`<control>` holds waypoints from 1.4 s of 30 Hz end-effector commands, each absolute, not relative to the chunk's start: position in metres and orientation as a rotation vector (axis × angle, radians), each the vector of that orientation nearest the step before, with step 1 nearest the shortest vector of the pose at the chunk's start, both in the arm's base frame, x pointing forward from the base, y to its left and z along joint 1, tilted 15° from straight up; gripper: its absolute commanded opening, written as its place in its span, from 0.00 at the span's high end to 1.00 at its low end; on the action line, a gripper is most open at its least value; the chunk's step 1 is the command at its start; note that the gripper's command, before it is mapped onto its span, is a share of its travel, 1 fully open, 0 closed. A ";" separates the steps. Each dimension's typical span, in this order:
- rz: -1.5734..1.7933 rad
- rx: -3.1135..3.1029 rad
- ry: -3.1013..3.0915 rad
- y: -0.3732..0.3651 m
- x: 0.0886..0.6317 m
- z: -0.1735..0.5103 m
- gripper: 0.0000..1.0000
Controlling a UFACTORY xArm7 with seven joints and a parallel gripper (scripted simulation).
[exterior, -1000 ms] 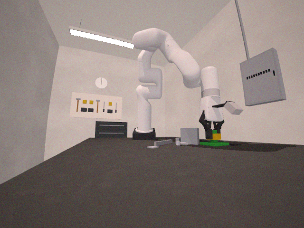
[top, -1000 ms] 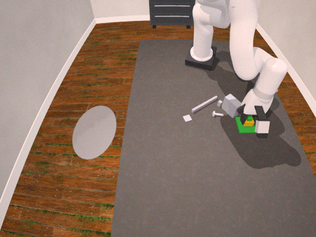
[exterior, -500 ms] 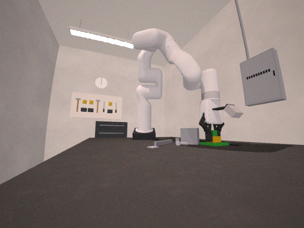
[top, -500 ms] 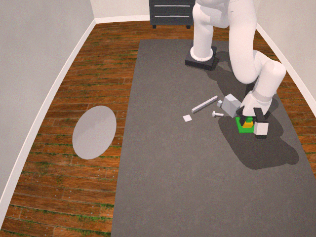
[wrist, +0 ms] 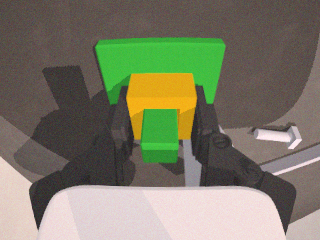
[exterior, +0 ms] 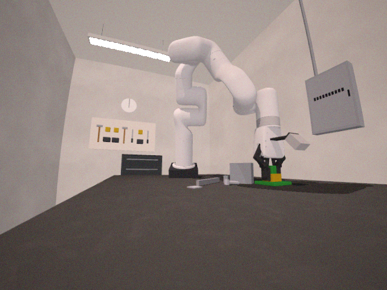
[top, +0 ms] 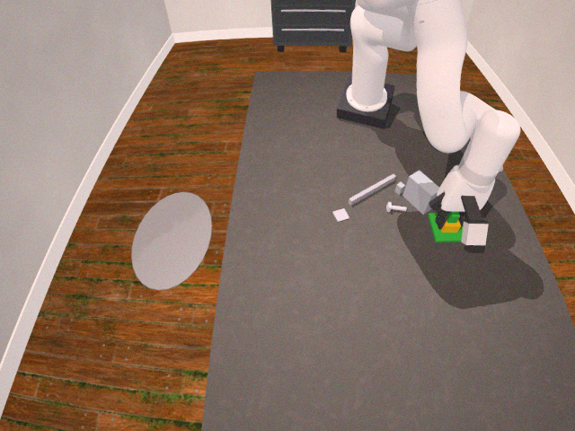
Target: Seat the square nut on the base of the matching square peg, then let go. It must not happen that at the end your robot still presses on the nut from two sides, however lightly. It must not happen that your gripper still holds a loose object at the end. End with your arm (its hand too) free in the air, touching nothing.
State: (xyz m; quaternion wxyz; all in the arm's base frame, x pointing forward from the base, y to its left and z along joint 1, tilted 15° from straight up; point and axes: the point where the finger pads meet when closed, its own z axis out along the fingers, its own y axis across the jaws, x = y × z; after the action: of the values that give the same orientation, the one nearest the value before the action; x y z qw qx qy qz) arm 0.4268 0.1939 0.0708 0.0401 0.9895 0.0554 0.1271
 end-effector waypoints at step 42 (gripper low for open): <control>0.397 3.017 0.160 0.191 0.430 0.083 0.00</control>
State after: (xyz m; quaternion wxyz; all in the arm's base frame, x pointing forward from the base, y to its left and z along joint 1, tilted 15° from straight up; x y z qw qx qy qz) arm 0.4280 0.1921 0.0761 0.0440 0.9893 0.0537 0.1282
